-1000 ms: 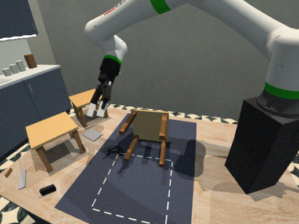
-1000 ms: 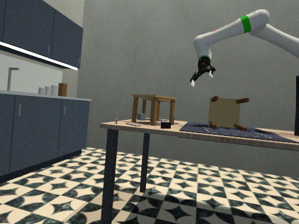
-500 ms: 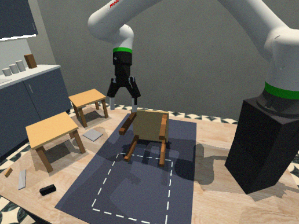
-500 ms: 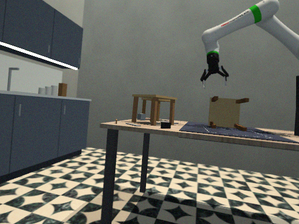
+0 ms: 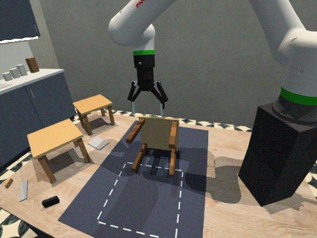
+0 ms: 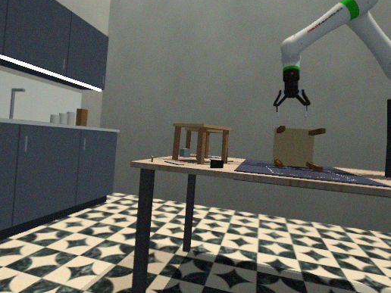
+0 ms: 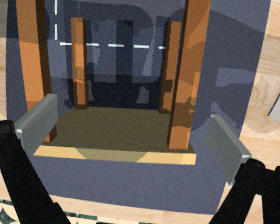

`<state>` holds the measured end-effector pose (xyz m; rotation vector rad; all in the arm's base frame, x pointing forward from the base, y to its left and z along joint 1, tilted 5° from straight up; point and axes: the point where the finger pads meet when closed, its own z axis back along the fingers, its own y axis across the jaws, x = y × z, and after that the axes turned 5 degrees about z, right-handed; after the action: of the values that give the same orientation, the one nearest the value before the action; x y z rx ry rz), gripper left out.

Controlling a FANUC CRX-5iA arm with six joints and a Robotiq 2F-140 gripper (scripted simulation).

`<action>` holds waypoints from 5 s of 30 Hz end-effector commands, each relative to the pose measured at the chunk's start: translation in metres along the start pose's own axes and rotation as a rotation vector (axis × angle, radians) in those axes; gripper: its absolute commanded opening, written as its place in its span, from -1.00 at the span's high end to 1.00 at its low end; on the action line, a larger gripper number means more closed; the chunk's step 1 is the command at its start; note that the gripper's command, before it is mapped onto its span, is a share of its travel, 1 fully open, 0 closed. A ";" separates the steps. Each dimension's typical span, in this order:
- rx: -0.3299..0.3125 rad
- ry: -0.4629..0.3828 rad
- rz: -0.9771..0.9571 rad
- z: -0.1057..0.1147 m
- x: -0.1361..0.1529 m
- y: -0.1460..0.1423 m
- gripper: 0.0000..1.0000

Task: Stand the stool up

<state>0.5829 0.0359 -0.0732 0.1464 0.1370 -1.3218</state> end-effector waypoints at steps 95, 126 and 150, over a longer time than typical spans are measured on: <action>0.155 -0.097 -1.471 -0.004 0.069 -0.034 0.33; 0.155 -0.097 -1.471 -0.088 0.083 -0.030 0.33; 0.155 -0.097 -1.471 -0.091 0.084 -0.030 0.80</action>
<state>0.5715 -0.0342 -0.1799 0.0998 0.0415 -2.8052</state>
